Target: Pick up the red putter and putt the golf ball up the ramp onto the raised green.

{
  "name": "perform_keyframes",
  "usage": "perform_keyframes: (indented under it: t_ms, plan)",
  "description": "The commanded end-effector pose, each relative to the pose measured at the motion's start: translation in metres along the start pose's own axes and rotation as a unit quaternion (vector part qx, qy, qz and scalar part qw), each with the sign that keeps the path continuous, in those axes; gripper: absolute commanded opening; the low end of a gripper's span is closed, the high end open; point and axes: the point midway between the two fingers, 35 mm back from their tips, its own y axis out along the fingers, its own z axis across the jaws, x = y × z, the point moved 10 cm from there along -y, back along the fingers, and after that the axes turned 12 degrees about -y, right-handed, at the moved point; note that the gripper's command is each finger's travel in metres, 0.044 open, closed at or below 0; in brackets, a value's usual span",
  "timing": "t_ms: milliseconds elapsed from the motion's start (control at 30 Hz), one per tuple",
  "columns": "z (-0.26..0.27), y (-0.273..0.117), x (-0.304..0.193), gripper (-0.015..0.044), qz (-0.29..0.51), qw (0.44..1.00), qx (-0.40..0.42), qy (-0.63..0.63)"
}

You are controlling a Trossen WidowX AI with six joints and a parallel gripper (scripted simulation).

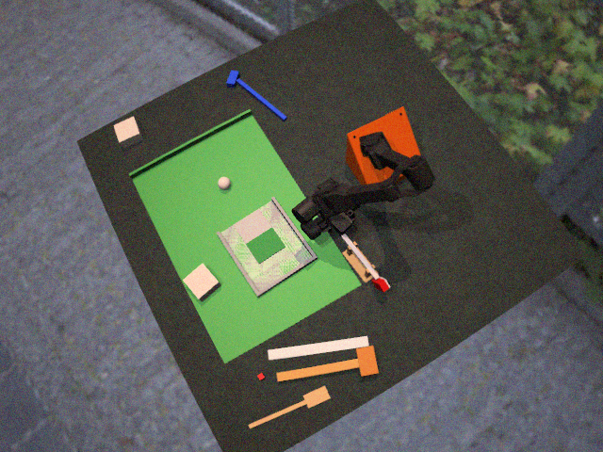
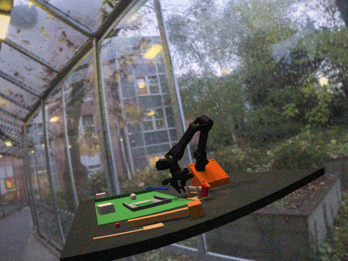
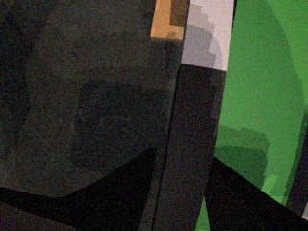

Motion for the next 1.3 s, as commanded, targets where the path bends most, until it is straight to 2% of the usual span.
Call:
perform_keyframes:
  t_ms: [0,200,400,1067,1267]
  plan:
    - [0.000,0.000,0.000,0.0040,0.000,1.000,0.000,0.000]
    - [0.000,0.000,0.000,0.0000,0.000,1.000,0.000,0.000]
    - [-0.003,-0.013,0.001,0.0000,0.004,1.000,0.001,0.000]
    - [-0.006,-0.094,0.024,0.0000,0.002,1.000,0.002,0.002]
    - [-0.006,-0.091,0.018,0.0000,0.007,1.000,0.004,0.014]
